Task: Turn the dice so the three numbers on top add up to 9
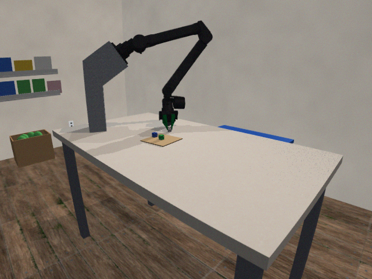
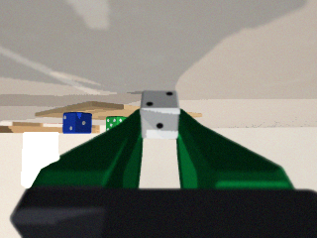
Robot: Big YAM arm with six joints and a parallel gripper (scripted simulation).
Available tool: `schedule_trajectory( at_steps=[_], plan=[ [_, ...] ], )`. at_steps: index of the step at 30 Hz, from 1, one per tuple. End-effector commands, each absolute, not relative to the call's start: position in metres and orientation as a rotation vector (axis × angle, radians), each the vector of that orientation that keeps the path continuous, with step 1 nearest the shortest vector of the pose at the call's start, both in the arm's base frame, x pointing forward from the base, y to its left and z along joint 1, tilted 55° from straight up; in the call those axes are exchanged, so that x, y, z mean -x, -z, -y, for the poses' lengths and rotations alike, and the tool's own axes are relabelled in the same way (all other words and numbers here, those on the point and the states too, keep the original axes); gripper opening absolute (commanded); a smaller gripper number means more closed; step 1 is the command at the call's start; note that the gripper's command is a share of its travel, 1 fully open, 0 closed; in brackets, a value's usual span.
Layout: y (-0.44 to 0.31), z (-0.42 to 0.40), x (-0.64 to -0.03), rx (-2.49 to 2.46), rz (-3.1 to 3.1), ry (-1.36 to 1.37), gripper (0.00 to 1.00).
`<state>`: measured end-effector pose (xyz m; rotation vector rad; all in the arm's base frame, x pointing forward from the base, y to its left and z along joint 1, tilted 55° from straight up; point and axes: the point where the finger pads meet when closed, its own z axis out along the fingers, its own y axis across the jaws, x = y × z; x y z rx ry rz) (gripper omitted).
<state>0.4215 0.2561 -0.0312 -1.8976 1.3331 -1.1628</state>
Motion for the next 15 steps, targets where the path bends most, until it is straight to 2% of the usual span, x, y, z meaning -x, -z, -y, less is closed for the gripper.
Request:
schedule_trajectory(
  at_steps=[1, 12, 13, 15],
  plan=[
    [0.0357, -0.2536, -0.4090, 1.915, -1.327, 1.154, 0.15],
    [0.0357, -0.2536, -0.4090, 1.915, -1.327, 1.154, 0.15],
    [0.0357, -0.2536, -0.4090, 1.915, -1.327, 1.154, 0.19],
    [0.0357, -0.2536, -0.4090, 1.915, -1.327, 1.154, 0.19]
  ],
)
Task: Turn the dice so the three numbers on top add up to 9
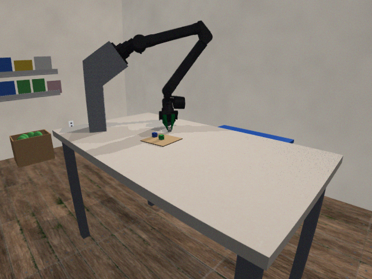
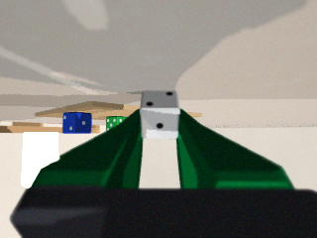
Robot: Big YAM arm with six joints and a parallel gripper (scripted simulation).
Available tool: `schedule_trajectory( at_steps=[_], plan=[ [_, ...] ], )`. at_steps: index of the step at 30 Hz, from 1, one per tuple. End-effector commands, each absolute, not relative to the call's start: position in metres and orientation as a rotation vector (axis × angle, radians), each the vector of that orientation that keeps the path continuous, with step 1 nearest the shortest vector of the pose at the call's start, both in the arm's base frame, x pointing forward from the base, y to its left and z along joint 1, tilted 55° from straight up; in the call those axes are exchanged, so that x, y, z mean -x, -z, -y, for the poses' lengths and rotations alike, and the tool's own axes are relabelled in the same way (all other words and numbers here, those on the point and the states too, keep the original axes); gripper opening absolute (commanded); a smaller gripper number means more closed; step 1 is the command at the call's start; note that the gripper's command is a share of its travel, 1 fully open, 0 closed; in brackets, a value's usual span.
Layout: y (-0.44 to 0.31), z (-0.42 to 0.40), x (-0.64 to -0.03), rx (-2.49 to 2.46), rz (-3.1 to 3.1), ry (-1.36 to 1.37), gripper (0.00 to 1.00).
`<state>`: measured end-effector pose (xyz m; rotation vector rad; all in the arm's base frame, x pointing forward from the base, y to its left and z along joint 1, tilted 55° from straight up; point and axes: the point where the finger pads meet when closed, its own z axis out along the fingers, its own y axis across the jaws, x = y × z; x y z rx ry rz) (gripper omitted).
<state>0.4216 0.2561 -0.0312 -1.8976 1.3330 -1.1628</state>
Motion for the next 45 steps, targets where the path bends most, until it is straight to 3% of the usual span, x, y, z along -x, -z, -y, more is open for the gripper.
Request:
schedule_trajectory(
  at_steps=[1, 8, 12, 45],
  plan=[
    [0.0357, -0.2536, -0.4090, 1.915, -1.327, 1.154, 0.23],
    [0.0357, -0.2536, -0.4090, 1.915, -1.326, 1.154, 0.26],
    [0.0357, -0.2536, -0.4090, 1.915, -1.326, 1.154, 0.34],
    [0.0357, -0.2536, -0.4090, 1.915, -1.326, 1.154, 0.34]
  ],
)
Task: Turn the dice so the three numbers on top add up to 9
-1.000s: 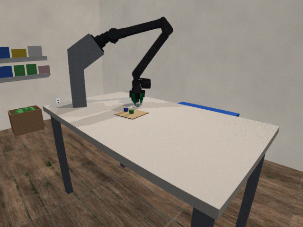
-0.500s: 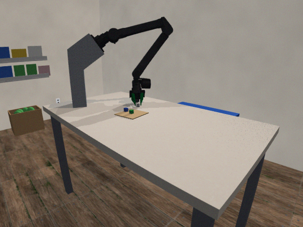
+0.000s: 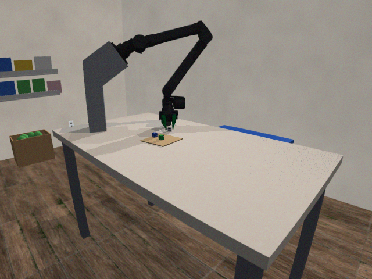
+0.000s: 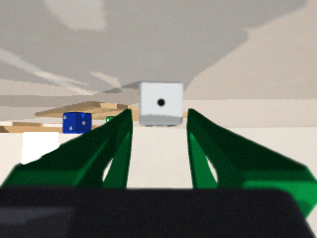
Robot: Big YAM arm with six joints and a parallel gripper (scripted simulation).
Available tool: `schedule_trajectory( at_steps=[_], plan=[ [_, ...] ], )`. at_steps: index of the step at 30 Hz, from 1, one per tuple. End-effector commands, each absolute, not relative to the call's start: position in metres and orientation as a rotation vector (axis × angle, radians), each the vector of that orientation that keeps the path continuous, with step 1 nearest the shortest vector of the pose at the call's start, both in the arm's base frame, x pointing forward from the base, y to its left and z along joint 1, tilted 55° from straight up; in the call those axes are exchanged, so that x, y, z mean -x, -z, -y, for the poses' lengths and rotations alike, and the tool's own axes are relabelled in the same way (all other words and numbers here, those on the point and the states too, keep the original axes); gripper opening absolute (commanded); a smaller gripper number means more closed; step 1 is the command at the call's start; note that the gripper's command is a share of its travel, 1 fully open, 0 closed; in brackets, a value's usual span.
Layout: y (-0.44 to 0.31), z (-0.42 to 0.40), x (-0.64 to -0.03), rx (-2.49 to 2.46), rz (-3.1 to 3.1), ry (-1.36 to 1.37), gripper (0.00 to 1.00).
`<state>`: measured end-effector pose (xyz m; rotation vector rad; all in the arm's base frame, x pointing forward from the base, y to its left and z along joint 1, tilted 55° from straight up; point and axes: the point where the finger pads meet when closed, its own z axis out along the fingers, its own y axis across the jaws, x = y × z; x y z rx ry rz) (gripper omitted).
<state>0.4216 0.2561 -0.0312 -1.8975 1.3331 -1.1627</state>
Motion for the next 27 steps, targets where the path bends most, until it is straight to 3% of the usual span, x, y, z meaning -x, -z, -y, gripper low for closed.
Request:
schedule_trajectory(
  at_steps=[1, 27],
  plan=[
    [0.036, -0.254, -0.409, 1.915, -1.326, 1.154, 0.34],
    [0.015, -0.249, -0.371, 1.923, -1.331, 1.158, 0.34]
  ],
)
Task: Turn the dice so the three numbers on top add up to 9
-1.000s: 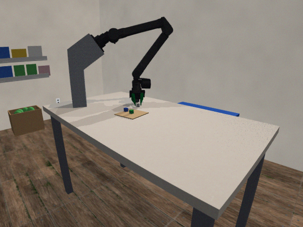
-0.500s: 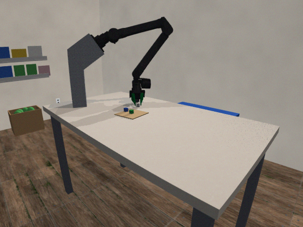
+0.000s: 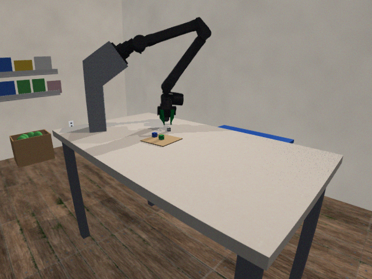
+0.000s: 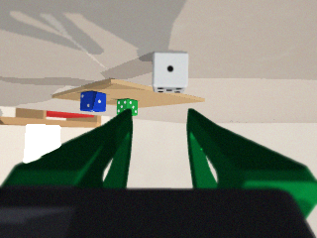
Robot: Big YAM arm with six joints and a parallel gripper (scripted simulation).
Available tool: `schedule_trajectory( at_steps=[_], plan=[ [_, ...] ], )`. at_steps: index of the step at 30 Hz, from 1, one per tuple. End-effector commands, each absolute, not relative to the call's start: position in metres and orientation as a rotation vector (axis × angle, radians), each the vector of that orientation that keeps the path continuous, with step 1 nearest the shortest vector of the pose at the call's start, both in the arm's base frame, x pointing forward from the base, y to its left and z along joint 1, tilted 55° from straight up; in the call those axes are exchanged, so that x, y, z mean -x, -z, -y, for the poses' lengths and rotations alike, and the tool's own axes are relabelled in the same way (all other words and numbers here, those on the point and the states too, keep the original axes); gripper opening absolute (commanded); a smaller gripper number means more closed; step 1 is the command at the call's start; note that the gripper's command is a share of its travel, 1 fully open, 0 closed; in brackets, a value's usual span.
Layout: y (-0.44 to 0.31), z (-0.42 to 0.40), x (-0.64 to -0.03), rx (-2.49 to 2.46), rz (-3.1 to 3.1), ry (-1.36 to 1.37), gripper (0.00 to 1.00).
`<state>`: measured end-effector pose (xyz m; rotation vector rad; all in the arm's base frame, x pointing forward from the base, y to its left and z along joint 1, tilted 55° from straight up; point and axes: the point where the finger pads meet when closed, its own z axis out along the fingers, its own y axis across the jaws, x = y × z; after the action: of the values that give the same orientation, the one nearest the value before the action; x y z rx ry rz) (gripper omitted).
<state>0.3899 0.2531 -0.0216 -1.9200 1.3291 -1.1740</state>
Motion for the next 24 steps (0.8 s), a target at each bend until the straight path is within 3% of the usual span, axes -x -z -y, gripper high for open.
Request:
schedule_trajectory(
  at_steps=[1, 24],
  plan=[
    [0.014, -0.249, -0.368, 1.923, -1.331, 1.158, 0.34],
    [-0.007, -0.220, -0.353, 1.932, -1.338, 1.174, 0.34]
  ],
)
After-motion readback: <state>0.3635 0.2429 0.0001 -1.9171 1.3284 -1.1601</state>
